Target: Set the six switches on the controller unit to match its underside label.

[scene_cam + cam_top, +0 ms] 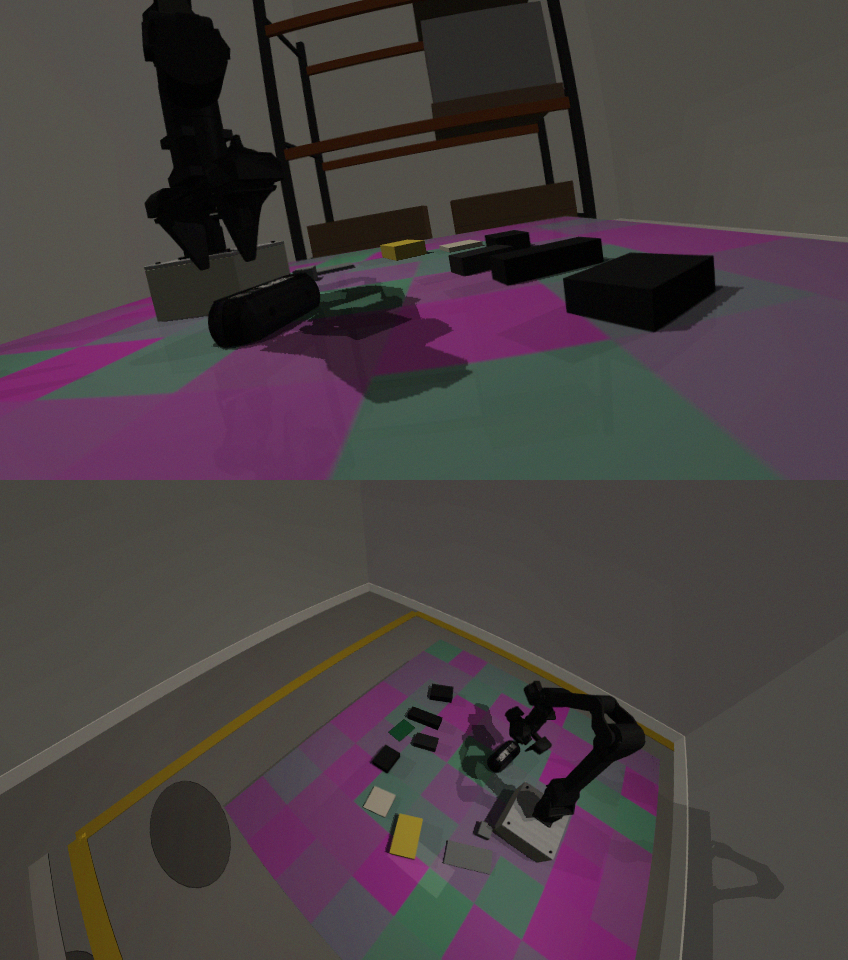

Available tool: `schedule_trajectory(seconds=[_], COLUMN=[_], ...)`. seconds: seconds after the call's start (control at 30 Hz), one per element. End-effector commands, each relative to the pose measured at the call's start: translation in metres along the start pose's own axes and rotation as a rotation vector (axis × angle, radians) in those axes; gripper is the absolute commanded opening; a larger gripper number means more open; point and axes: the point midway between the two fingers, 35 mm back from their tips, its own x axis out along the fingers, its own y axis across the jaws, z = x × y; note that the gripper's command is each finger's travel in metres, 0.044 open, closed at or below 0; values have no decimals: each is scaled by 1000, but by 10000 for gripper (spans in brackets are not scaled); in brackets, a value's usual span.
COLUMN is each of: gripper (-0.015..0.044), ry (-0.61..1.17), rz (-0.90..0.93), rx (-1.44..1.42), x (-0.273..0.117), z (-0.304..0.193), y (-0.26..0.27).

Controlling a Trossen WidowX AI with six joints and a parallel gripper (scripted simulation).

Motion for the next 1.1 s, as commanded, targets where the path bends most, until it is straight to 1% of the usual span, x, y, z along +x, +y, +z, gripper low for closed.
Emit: schedule_trajectory(seconds=[0.0, 0.23, 1.07], gripper=[440, 440, 440], ry=[11, 12, 15], rz=[36, 36, 35], rx=[-178, -179, -189], x=[2, 3, 43], z=[-5, -5, -7], y=[-6, -6, -6])
